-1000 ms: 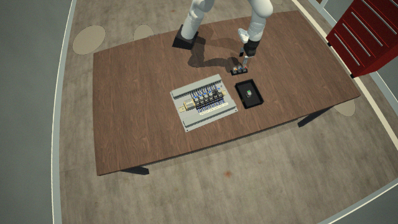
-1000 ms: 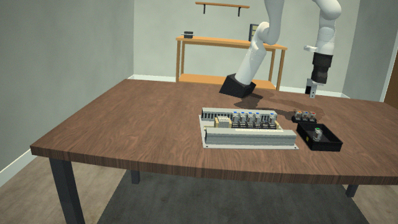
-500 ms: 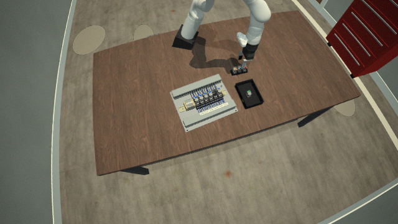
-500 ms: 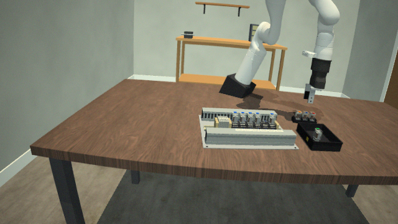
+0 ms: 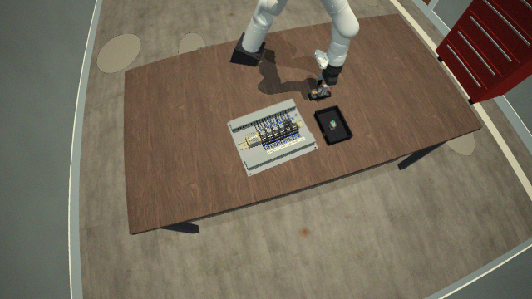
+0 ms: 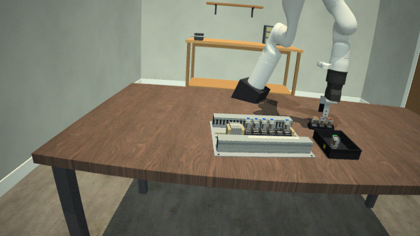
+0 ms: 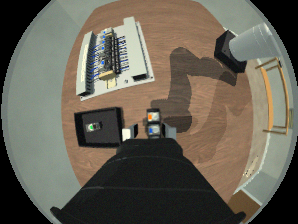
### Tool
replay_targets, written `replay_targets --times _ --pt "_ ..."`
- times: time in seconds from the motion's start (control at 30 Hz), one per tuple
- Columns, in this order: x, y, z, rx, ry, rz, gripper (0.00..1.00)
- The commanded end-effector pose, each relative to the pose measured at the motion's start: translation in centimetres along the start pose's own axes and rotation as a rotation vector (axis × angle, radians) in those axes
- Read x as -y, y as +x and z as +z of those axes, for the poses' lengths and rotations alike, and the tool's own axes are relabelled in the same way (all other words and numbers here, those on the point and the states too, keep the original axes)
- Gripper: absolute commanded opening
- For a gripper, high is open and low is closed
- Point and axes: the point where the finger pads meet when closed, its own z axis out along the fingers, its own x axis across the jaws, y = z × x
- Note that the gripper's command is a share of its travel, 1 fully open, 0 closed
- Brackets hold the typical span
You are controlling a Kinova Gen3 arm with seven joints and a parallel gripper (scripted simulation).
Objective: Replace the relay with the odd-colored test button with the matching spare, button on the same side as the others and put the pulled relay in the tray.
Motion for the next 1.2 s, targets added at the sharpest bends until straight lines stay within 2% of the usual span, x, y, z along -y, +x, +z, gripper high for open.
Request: replay_targets --times 0.0,0.1,0.2,0.67,1.17 --pt "-0.8 0.9 1.0 -0.015 -0.004 -0.025 1.0" --pt "-0.9 1.0 1.9 -0.016 -0.005 -0.027 1.0" --pt "-0.3 0.4 1.6 -0.005 0.0 -0.009 1.0" --pt "-1.4 1.4 2.5 -0.016 -0.005 -0.027 1.0" --pt "-1.2 1.3 2.0 -0.015 -0.004 -0.026 1.0"
